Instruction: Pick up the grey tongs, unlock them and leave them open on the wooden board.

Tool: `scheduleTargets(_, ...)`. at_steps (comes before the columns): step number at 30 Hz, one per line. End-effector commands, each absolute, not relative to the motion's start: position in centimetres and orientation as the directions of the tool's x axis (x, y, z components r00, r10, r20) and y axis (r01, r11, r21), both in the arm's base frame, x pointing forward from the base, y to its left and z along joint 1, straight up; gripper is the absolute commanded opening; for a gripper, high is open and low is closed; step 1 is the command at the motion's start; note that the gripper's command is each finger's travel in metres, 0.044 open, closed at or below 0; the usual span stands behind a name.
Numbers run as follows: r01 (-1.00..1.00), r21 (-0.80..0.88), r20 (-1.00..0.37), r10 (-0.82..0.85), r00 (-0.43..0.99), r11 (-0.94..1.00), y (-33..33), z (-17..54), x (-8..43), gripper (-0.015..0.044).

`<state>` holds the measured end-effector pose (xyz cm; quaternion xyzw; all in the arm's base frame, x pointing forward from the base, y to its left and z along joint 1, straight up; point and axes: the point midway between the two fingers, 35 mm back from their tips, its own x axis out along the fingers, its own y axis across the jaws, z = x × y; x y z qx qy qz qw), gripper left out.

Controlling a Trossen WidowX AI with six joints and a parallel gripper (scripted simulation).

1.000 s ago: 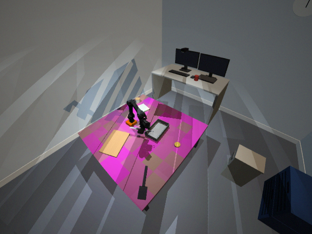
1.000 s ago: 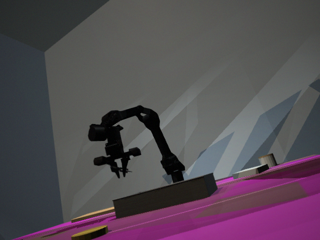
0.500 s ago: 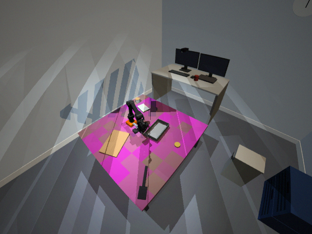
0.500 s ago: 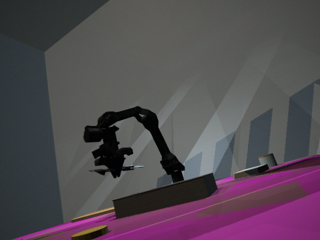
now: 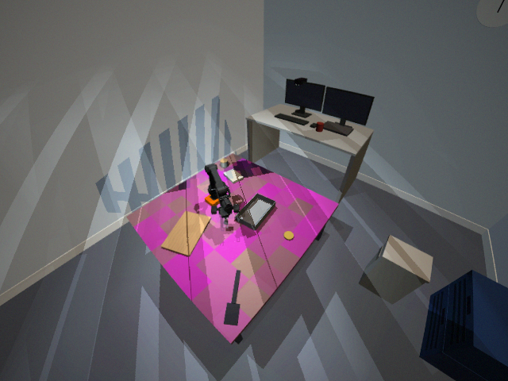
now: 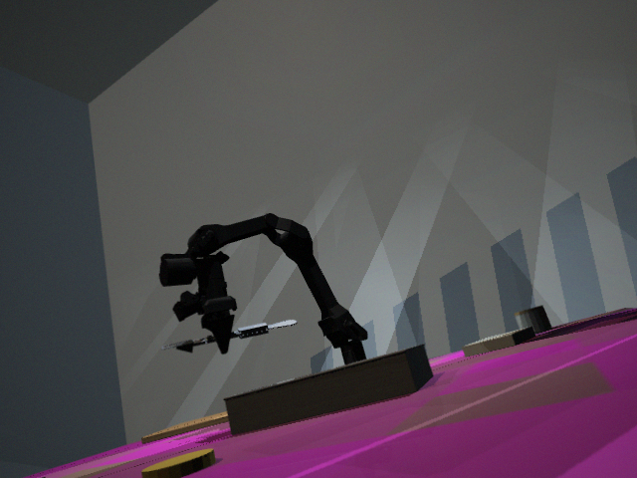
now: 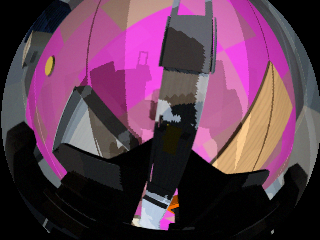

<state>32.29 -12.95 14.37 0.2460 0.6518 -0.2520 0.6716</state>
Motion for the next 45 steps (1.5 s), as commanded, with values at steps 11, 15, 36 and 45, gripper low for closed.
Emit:
scheduleTargets(11,0.963,0.019,-1.000,-0.014,0.024,0.270,-15.5,15.1,31.5,-0.0150)
scheduleTargets(15,0.993,0.021,-1.000,-0.014,0.023,0.113,-16.2,15.3,31.2,-0.0150)
scheduleTargets(36,0.911,0.025,-1.000,-0.014,0.021,-0.413,-18.6,15.9,30.1,-0.0150)
scheduleTargets(45,0.958,0.026,-1.000,-0.018,0.022,-0.285,-22.1,15.9,28.2,-0.0150)
